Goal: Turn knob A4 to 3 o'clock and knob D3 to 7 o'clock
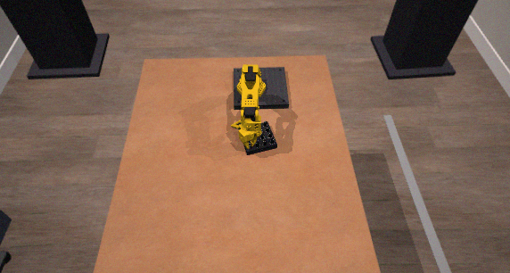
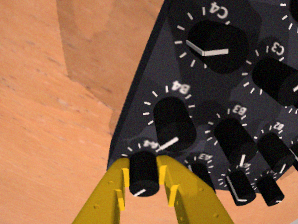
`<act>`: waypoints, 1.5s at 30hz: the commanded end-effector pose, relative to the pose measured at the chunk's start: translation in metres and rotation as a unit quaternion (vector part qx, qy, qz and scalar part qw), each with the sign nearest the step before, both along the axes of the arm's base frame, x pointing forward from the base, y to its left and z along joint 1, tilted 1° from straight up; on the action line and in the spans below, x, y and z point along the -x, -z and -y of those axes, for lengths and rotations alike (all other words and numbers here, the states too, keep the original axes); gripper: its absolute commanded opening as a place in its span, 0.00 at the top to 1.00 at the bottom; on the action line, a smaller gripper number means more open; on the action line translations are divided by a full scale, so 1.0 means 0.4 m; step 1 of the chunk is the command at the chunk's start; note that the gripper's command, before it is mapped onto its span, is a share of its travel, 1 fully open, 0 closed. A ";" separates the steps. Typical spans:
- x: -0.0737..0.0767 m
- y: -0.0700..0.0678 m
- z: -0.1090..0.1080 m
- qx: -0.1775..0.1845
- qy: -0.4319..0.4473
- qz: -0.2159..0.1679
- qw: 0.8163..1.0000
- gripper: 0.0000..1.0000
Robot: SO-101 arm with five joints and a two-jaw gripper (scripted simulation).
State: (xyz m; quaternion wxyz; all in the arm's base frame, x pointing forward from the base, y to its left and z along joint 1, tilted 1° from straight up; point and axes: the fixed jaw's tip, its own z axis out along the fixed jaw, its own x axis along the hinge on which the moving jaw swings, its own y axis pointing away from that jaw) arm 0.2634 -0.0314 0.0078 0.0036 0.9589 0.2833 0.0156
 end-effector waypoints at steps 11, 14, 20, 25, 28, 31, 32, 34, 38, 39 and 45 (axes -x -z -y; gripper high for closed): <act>0.009 0.011 0.005 -0.001 0.109 -0.009 0.994 0.99; 0.010 0.011 0.006 -0.001 0.135 -0.009 0.991 0.99; 0.011 0.011 0.006 -0.002 0.178 -0.009 0.984 0.99; 0.012 0.011 0.006 -0.003 0.212 -0.009 0.977 0.99; 0.013 0.011 0.006 -0.004 0.238 -0.009 0.971 0.99; 0.013 0.011 0.006 -0.004 0.263 -0.009 0.965 0.99; 0.014 0.011 0.006 -0.005 0.271 -0.009 0.962 0.99; 0.014 0.011 0.006 -0.005 0.288 -0.009 0.958 0.99; 0.015 0.011 0.006 -0.005 0.305 -0.009 0.952 0.99; 0.015 0.011 0.006 -0.006 0.313 -0.009 0.950 0.99; 0.016 0.011 0.006 -0.007 0.362 -0.008 0.932 0.99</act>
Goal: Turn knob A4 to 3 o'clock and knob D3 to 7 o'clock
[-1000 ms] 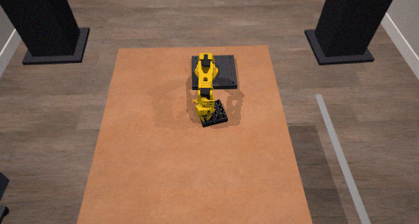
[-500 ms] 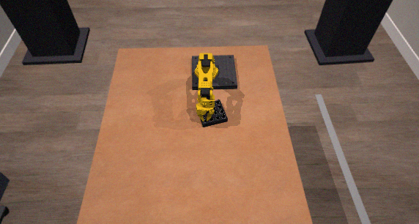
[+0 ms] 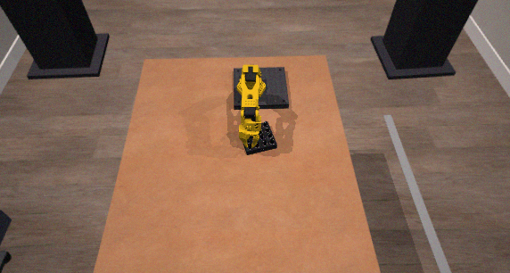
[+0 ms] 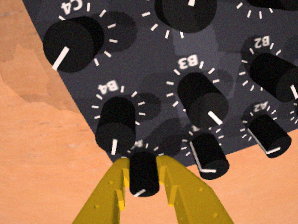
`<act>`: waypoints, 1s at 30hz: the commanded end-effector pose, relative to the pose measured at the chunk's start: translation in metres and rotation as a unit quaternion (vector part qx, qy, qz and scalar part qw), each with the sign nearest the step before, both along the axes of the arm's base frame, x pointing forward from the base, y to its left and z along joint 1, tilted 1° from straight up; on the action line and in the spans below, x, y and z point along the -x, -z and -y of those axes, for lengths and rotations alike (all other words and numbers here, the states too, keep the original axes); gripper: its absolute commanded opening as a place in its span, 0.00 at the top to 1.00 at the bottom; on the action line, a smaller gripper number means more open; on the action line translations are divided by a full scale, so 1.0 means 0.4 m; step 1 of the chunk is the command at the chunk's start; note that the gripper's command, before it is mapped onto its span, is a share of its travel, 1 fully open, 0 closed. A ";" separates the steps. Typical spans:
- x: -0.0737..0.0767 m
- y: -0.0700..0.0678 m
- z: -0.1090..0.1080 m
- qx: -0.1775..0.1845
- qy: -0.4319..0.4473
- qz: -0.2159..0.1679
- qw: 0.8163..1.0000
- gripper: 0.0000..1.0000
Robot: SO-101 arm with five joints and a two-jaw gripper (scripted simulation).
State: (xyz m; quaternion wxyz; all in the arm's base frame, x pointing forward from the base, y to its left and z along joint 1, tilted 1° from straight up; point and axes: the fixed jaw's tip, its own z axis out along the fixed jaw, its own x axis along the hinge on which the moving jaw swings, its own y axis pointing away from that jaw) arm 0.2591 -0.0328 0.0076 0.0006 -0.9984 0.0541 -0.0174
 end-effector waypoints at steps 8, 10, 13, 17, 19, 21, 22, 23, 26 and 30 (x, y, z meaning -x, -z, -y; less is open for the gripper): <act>0.008 0.011 0.002 -0.002 0.099 -0.010 0.995 0.99; 0.008 0.011 0.002 -0.002 0.099 -0.010 0.995 0.99; 0.009 0.011 0.002 -0.003 0.125 -0.010 0.992 0.99; 0.009 0.011 0.002 -0.004 0.160 -0.010 0.987 0.99; 0.010 0.011 0.001 -0.004 0.177 -0.010 0.984 0.99; 0.010 0.011 0.001 -0.004 0.194 -0.010 0.981 0.99; 0.011 0.011 0.001 -0.005 0.203 -0.010 0.979 0.99; 0.011 0.011 0.001 -0.005 0.211 -0.010 0.977 0.99; 0.011 0.011 0.001 -0.005 0.228 -0.010 0.974 0.99; 0.011 0.011 0.000 -0.005 0.232 -0.010 0.973 0.99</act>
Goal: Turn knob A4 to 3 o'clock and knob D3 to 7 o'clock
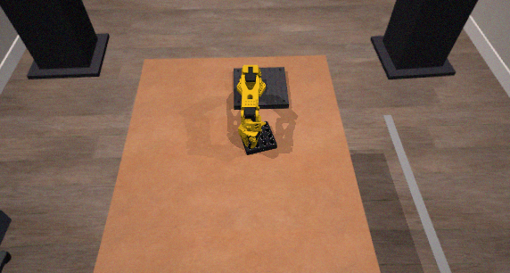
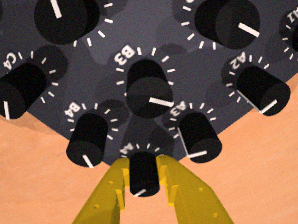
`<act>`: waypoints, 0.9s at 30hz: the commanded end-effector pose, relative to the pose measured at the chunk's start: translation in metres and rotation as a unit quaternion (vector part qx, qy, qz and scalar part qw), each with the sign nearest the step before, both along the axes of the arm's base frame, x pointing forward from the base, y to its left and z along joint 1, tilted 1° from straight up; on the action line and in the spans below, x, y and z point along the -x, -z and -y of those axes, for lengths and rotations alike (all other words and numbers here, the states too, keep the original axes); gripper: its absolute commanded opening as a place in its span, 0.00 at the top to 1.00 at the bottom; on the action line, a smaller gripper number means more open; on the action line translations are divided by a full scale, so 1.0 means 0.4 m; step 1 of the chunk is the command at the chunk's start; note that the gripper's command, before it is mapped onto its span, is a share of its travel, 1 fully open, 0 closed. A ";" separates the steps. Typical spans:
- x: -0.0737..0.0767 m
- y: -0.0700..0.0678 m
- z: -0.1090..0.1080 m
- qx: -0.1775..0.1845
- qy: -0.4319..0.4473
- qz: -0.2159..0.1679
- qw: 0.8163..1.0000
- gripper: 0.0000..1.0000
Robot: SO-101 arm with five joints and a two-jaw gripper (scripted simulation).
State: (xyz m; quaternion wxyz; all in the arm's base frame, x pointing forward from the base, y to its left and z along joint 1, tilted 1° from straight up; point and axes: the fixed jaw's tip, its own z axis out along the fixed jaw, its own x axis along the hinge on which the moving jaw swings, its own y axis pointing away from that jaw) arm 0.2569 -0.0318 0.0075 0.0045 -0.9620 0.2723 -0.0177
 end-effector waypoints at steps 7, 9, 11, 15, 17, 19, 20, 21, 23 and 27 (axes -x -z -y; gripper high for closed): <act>0.006 0.011 0.003 0.000 0.020 -0.011 1.000 0.99; 0.006 0.011 0.003 0.000 0.023 -0.011 1.000 0.99; 0.006 0.011 0.003 0.000 0.025 -0.011 1.000 0.99; 0.006 0.011 0.003 0.000 0.026 -0.011 1.000 0.99; 0.006 0.011 0.003 0.000 0.026 -0.011 1.000 0.99; 0.006 0.011 0.003 0.000 0.026 -0.011 1.000 0.99; 0.006 0.011 0.003 0.000 0.026 -0.011 1.000 0.99; 0.006 0.011 0.003 0.000 0.026 -0.011 1.000 0.99; 0.006 0.011 0.003 0.000 0.026 -0.011 1.000 0.99; 0.006 0.011 0.003 0.000 0.026 -0.011 1.000 0.99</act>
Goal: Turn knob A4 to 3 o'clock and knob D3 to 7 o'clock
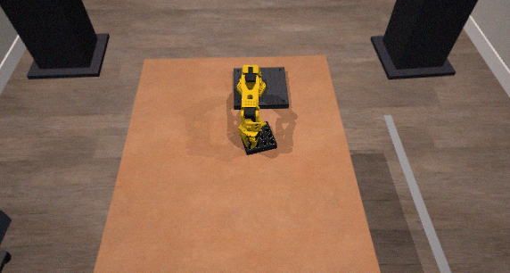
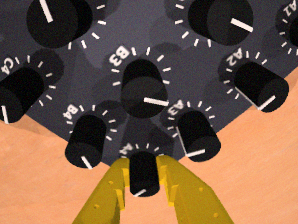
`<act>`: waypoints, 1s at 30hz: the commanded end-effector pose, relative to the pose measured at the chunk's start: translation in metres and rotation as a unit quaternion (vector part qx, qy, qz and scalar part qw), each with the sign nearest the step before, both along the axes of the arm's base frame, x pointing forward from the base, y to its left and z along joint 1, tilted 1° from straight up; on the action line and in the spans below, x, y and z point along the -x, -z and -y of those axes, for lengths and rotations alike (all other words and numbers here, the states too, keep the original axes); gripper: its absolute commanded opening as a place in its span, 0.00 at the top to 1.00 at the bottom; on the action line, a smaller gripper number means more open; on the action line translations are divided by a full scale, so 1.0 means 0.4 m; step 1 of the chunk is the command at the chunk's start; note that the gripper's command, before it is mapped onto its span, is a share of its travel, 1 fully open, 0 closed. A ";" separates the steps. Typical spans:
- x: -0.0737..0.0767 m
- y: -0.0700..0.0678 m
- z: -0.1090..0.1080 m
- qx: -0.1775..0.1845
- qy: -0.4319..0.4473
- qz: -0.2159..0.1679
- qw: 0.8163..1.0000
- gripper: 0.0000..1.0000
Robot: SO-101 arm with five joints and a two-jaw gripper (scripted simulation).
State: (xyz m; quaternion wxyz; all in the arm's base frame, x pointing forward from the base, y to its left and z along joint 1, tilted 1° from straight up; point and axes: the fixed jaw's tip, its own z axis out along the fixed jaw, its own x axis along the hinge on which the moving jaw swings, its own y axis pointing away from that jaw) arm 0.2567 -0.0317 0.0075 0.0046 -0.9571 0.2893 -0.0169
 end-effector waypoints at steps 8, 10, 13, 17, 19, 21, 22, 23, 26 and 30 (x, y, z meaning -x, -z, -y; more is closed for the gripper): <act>0.006 0.011 0.003 0.000 0.008 -0.010 1.000 0.99; 0.006 0.011 0.003 0.000 0.008 -0.010 1.000 0.99; 0.006 0.011 0.004 0.000 0.008 -0.010 1.000 0.98; 0.007 0.011 0.005 0.000 0.008 -0.010 1.000 0.96; 0.007 0.011 0.006 0.000 0.008 -0.010 1.000 0.95; 0.007 0.011 0.006 0.000 0.008 -0.010 1.000 0.95; 0.007 0.011 0.006 0.000 0.008 -0.010 1.000 0.95; 0.007 0.011 0.006 0.000 0.008 -0.010 1.000 0.95; 0.008 0.011 0.007 0.000 0.008 -0.010 1.000 0.93; 0.008 0.011 0.008 0.000 0.008 -0.010 1.000 0.92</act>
